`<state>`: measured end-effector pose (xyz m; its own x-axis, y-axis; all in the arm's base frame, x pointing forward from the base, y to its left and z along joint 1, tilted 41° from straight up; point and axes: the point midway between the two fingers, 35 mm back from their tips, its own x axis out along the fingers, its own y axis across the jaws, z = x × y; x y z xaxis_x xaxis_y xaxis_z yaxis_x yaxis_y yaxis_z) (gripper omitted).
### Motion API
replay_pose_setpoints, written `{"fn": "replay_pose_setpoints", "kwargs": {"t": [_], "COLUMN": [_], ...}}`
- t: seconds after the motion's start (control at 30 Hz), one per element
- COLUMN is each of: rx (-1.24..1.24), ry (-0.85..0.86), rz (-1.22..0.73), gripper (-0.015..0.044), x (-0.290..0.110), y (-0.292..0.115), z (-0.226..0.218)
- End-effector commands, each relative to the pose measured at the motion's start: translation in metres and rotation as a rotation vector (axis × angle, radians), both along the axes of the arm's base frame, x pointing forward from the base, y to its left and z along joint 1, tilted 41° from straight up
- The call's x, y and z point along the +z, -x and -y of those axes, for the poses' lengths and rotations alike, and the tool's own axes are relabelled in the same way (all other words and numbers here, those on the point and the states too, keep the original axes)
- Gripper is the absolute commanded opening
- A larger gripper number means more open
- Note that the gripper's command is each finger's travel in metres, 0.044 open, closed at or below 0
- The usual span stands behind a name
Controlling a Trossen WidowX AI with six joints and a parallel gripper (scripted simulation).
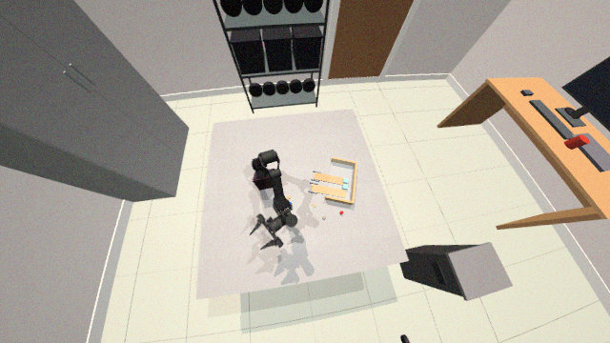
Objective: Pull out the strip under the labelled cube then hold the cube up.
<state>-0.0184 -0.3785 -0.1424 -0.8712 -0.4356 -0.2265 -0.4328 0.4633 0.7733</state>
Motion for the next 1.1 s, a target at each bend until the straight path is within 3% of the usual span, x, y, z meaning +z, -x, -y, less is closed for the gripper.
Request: {"fn": "replay_pose_setpoints", "kwargs": {"t": [0.0,0.07,0.23,0.4,0.73,1.07], "rx": [0.004,0.033,0.075,-0.011,-0.28,-0.743], "ry": [0.011,0.096,0.353,0.499,0.518,0.362], "rz": [0.015,0.137,0.636,1.145,1.68,2.074], "gripper": [0.04,0.04,0.04,0.04,0.04,0.04], "x": [0.0,0.002,0.009,0.022,0.045,0.076], "y": [-0.002,-0.017,-0.08,-0.146,-0.218,-0.279], "z": [0.001,0.005,0.009,-0.004,-0.041,-0.102]}}
